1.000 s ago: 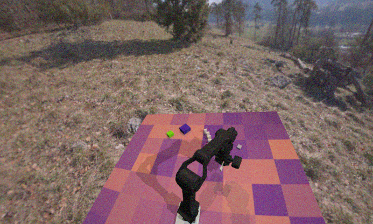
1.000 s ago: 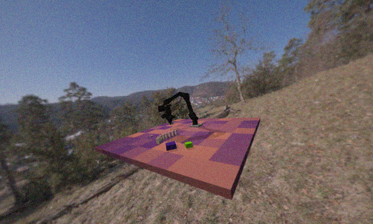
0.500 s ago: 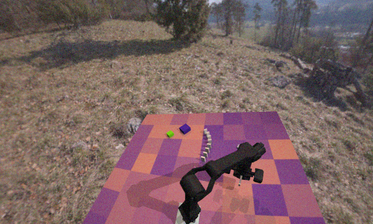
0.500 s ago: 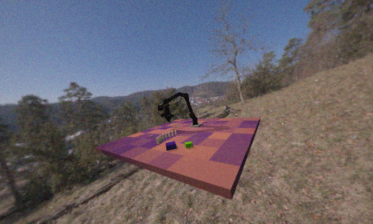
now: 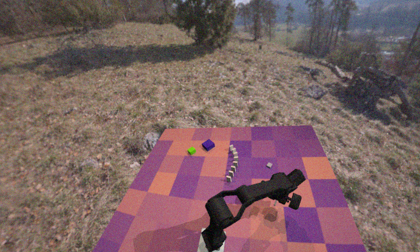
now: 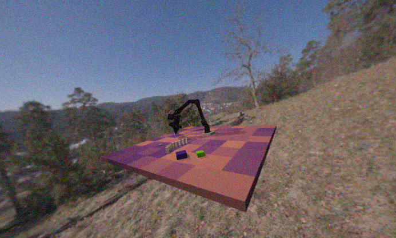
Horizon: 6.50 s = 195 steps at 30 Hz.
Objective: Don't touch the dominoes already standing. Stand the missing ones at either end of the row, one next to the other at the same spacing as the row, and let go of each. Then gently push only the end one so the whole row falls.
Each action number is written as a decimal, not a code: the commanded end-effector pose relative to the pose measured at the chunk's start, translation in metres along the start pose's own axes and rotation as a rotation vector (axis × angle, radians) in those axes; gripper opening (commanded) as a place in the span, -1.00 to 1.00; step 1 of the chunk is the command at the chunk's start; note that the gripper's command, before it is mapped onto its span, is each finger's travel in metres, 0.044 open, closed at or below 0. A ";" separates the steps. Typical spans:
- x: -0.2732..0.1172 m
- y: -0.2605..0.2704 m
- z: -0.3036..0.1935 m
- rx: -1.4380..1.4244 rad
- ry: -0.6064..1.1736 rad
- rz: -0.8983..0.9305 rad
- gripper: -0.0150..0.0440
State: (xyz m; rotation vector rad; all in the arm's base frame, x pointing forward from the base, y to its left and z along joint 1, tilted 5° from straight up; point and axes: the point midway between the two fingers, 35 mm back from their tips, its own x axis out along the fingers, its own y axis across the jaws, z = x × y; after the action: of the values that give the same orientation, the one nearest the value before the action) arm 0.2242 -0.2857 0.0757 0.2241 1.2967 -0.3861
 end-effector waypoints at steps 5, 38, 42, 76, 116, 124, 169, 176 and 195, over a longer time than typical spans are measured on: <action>0.018 -0.010 0.013 0.063 -0.159 0.018 -0.41; 0.032 -0.057 0.005 0.169 -0.762 0.041 -0.41; 0.031 -0.054 0.001 0.150 -0.825 0.050 -0.41; -0.017 0.012 -0.068 -0.135 -1.246 0.106 -0.41; 0.022 0.017 -0.078 -0.171 -1.209 0.124 -0.41; 0.022 0.017 -0.078 -0.171 -1.209 0.124 -0.14; 0.007 0.006 0.054 -0.629 -0.772 -0.106 1.00; 0.000 0.017 0.046 -1.041 -0.337 -0.121 1.00; -0.060 0.023 -0.025 -1.751 0.231 0.228 1.00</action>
State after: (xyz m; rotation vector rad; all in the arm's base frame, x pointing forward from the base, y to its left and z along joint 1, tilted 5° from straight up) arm 0.2190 -0.2587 0.1038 -0.9846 1.3340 0.7601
